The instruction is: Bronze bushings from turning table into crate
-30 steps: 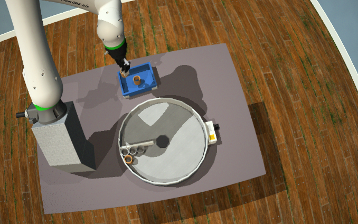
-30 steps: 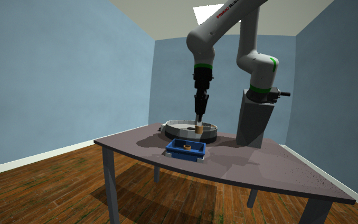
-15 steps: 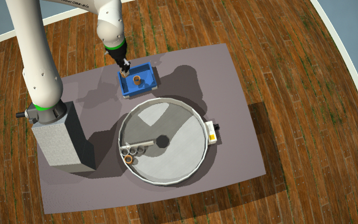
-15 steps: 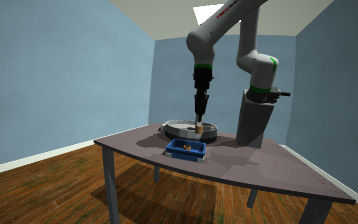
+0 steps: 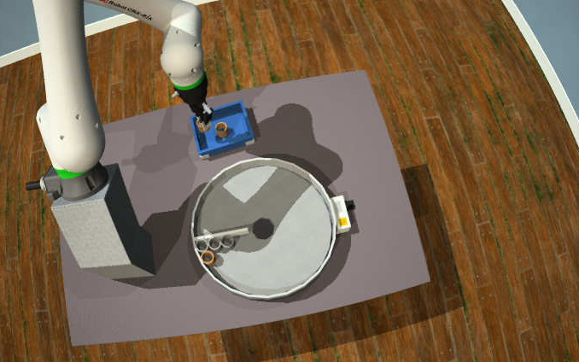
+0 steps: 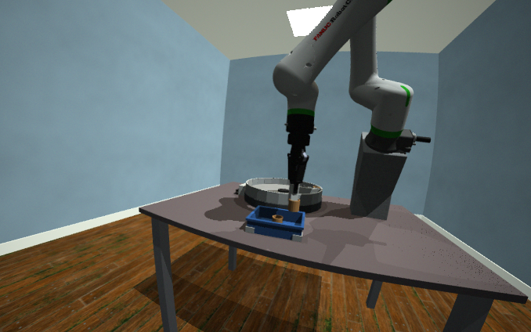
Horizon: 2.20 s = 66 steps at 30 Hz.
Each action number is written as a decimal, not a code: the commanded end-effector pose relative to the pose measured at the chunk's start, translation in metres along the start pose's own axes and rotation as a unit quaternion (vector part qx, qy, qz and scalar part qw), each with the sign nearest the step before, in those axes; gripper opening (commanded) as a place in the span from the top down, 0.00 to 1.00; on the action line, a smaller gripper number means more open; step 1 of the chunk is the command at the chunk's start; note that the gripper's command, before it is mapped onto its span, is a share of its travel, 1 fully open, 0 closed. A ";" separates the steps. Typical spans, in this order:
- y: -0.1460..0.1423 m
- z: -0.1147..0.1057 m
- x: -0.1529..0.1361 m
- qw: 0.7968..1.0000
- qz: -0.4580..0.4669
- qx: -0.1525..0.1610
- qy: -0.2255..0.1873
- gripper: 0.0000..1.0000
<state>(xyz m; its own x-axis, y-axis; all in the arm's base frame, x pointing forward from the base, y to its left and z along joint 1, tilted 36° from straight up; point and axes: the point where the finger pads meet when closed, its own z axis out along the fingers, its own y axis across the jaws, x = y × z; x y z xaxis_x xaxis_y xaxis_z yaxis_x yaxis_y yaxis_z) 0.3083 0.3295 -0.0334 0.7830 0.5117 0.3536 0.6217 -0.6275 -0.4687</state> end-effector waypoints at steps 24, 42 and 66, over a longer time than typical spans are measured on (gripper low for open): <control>0.000 0.023 0.001 1.000 0.000 0.001 0.001 1.00; 0.000 0.023 0.001 1.000 0.000 0.001 0.001 1.00; 0.000 0.048 0.002 1.000 0.000 0.001 0.001 1.00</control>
<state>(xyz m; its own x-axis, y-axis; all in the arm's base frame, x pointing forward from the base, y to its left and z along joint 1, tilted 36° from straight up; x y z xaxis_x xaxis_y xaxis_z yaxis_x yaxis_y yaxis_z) 0.3086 0.3550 -0.0672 0.7827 0.5114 0.3548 0.6222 -0.6262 -0.4699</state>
